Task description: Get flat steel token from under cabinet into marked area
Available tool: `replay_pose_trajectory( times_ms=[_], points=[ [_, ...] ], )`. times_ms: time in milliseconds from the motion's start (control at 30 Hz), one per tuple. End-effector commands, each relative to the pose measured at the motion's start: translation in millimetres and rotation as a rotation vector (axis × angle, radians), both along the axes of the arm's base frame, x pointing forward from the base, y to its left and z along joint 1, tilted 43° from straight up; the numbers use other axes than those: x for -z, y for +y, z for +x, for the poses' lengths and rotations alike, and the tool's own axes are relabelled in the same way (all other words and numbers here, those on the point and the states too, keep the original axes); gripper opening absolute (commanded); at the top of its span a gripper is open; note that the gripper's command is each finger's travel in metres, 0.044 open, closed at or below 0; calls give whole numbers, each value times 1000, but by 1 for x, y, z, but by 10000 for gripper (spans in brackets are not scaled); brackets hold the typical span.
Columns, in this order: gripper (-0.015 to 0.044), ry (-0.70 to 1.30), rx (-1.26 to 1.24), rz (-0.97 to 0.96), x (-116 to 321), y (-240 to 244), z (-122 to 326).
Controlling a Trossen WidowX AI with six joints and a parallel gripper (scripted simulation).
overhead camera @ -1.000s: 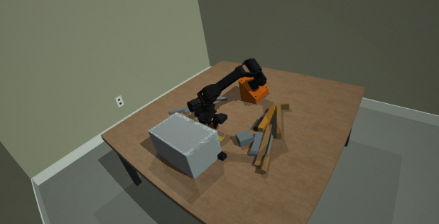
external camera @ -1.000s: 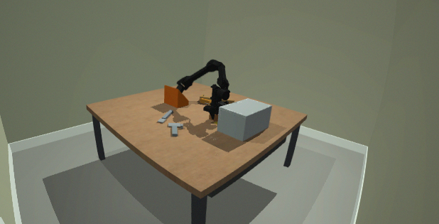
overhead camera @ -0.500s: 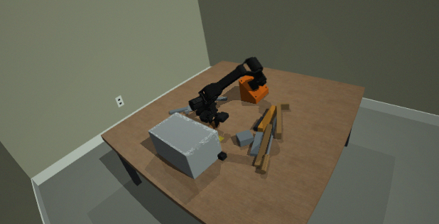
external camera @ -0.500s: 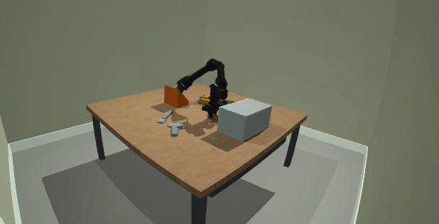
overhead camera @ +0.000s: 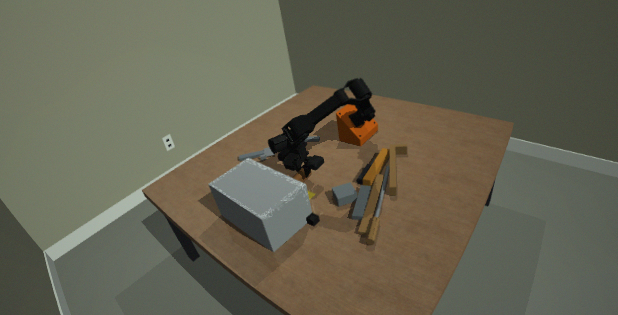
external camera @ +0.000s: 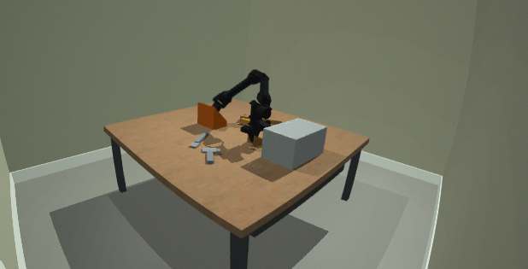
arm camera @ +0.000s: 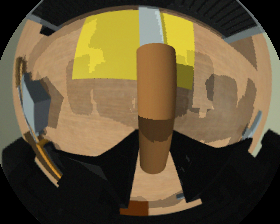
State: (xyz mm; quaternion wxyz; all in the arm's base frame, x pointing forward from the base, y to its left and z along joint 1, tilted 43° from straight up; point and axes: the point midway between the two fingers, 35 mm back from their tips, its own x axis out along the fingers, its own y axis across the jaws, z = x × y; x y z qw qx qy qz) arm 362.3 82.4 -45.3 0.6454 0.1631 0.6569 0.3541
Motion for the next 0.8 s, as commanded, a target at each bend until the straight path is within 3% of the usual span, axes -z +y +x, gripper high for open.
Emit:
replay_pose_trajectory(
  times_ms=[0, 767],
  points=[
    [0, 1, -2, 0, 1, -1, -5],
    [0, 2, -2, 0, 4, -7, -27]
  ],
)
